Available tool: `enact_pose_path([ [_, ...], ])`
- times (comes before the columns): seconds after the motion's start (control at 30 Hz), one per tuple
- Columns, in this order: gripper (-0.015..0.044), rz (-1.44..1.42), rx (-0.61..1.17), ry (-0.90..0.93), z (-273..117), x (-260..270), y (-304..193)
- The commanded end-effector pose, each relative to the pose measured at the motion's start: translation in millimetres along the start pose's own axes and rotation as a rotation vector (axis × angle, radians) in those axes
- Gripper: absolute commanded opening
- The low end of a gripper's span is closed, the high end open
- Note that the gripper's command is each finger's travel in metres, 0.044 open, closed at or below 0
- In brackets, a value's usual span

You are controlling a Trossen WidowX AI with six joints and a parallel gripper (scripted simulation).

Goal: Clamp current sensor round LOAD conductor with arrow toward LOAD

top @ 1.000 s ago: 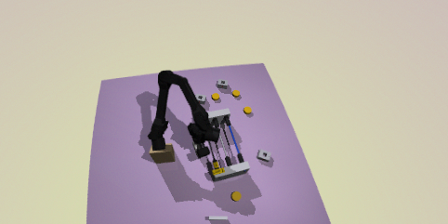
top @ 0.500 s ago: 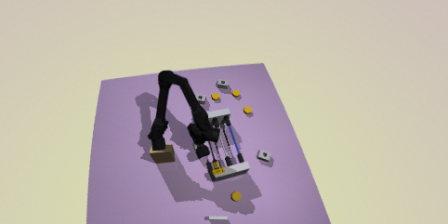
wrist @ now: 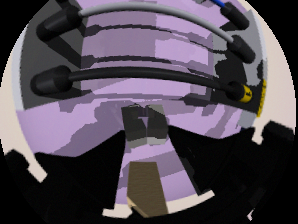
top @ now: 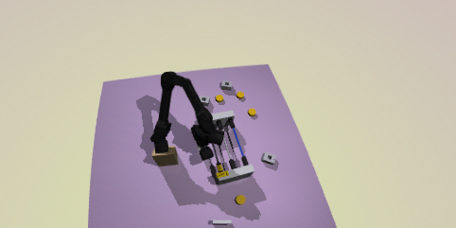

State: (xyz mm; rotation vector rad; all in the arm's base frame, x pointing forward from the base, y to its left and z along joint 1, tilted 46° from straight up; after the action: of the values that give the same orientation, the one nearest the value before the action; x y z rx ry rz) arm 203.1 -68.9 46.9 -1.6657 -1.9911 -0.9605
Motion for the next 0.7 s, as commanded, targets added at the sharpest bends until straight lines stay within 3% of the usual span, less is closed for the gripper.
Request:
enact_pose_path([
  [0.0, 0.0038, -0.004, -0.002, -0.012, -16, -3, 3],
  [0.07, 0.0, -0.003, -0.002, -0.014, -28, -4, 4],
  [0.5, 0.0, 0.0, -0.001, -0.003, -103, 0, -1],
  [0.67, 0.0, 0.03, -0.001, -0.002, -107, 0, -1],
])
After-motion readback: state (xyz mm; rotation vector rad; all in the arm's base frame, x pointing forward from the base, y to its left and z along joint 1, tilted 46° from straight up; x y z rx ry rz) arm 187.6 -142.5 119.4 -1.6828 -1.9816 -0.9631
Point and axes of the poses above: the point midway between the two fingers, 35 mm back from their tips, its own z axis out along the fingers, its own x axis across the jaws, y = z × x, the point moved 8 cm from there along -z, back along the fingers, and after that the axes turned 9 degrees about -z, right-handed, at the moved point
